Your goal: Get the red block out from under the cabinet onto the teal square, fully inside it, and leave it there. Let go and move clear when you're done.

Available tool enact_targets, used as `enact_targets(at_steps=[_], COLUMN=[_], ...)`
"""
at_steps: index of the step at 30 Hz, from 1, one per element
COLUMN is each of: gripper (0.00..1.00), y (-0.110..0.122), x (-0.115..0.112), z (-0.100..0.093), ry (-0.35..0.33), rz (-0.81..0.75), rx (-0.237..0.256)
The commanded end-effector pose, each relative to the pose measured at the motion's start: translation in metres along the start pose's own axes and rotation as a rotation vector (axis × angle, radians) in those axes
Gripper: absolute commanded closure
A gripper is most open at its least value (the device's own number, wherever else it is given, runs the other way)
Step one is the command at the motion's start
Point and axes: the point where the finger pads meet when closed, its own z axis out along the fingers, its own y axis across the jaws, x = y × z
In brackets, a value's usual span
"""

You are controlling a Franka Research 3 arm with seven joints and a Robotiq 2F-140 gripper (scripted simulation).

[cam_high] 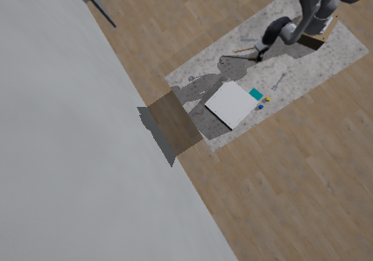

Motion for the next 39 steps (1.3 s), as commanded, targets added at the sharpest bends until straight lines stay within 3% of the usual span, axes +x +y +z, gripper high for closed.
enact_targets(at_steps=[1,17,29,39], gripper=[1.00,1.00,1.00,1.00], y=[-0.001,-0.003,-0.008,-0.014], x=[0.001,-0.007,-0.024,-0.046], z=[-0.002,-0.002,-0.002,-0.001], ry=[0.002,0.002,0.003,0.003], rz=[-0.005,-0.114,-0.351,-0.654], rx=[0.001,0.001,0.001,0.000])
